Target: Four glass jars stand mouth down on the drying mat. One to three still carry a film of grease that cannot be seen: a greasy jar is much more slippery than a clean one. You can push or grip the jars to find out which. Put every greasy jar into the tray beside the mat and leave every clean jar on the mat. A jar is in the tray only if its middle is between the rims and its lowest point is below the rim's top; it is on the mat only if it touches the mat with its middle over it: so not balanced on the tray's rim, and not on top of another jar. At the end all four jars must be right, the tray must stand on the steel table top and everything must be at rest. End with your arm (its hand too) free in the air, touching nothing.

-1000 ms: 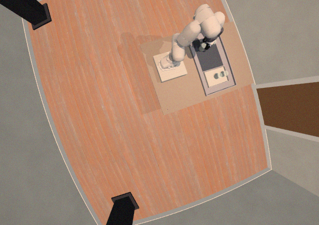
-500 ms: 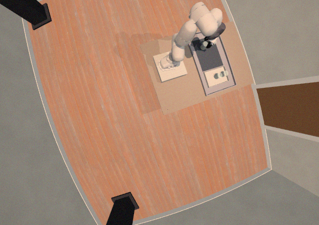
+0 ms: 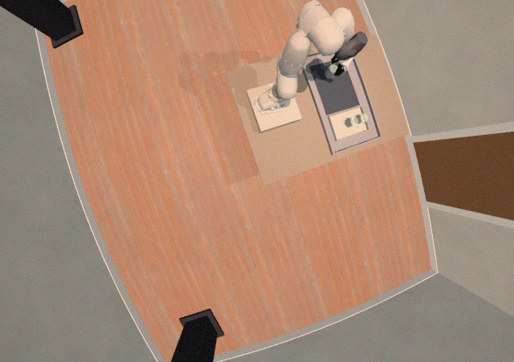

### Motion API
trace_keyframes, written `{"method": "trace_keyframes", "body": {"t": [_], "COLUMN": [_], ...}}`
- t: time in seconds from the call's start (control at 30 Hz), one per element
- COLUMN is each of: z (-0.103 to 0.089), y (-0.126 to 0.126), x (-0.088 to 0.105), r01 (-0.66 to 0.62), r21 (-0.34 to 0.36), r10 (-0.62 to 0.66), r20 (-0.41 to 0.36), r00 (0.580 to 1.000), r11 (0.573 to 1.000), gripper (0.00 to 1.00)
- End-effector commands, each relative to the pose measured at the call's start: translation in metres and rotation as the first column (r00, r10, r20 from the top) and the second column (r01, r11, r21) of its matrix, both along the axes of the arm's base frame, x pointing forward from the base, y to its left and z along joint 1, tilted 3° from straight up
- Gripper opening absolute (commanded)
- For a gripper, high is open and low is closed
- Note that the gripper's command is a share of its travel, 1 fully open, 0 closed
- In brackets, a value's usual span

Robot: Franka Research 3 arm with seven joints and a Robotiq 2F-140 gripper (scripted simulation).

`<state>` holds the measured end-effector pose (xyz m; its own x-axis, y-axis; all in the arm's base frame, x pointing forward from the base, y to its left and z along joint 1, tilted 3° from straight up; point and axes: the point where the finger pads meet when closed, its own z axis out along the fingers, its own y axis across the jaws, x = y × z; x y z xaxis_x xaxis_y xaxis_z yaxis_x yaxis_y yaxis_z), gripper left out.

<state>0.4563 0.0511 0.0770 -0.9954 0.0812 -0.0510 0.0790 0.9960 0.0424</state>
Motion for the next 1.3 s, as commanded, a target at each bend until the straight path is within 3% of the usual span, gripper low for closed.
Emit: {"method": "trace_keyframes", "body": {"t": [0.0, 1.0, 1.27], "z": [0.004, 0.077, 0.077], "y": [0.001, -0.002, -0.022], "x": [-0.005, -0.008, -0.010], "r01": [-0.029, -0.029, -0.029], "r21": [0.005, 0.005, 0.005], "r10": [0.029, 0.029, 0.029], "r20": [-0.016, -0.016, -0.016], "r00": [0.999, 0.999, 0.999], "r11": [1.000, 1.000, 1.000], "gripper": [0.00, 0.00, 0.00]}}
